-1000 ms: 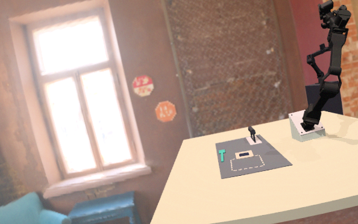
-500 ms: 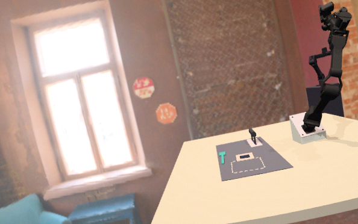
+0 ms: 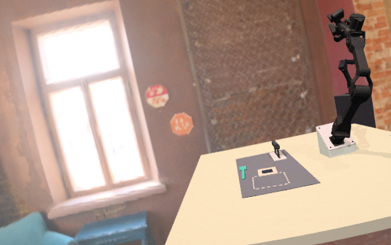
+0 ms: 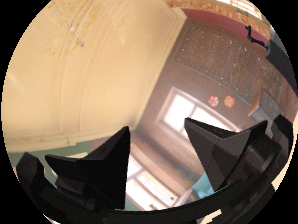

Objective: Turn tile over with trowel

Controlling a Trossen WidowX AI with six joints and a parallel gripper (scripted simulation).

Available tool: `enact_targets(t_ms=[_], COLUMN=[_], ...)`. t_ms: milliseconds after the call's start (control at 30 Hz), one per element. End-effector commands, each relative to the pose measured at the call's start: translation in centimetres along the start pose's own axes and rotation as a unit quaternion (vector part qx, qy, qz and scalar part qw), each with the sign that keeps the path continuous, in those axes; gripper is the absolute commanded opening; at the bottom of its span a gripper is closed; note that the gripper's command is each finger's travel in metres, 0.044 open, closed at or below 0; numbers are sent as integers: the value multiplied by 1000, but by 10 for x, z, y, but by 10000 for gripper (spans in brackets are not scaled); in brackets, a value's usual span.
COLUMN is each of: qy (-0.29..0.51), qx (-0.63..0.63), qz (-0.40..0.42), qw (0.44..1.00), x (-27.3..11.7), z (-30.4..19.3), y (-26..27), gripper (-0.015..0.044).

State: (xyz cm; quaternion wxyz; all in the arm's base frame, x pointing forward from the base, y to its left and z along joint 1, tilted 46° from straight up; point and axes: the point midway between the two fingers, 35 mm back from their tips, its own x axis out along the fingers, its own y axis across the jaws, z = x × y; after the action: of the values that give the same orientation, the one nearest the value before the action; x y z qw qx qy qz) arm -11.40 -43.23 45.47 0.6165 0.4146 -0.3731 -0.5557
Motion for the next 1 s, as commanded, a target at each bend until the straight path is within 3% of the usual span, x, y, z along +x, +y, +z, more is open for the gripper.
enact_targets(t_ms=[0, 400, 967], qy=[32, 181, 369], qx=[1, 11, 4], qz=[-16, -99, -259], qw=[999, 978, 892], x=[19, 77, 96], z=[-24, -131, -299], y=[-14, -78, -190], gripper=[270, 270, 270])
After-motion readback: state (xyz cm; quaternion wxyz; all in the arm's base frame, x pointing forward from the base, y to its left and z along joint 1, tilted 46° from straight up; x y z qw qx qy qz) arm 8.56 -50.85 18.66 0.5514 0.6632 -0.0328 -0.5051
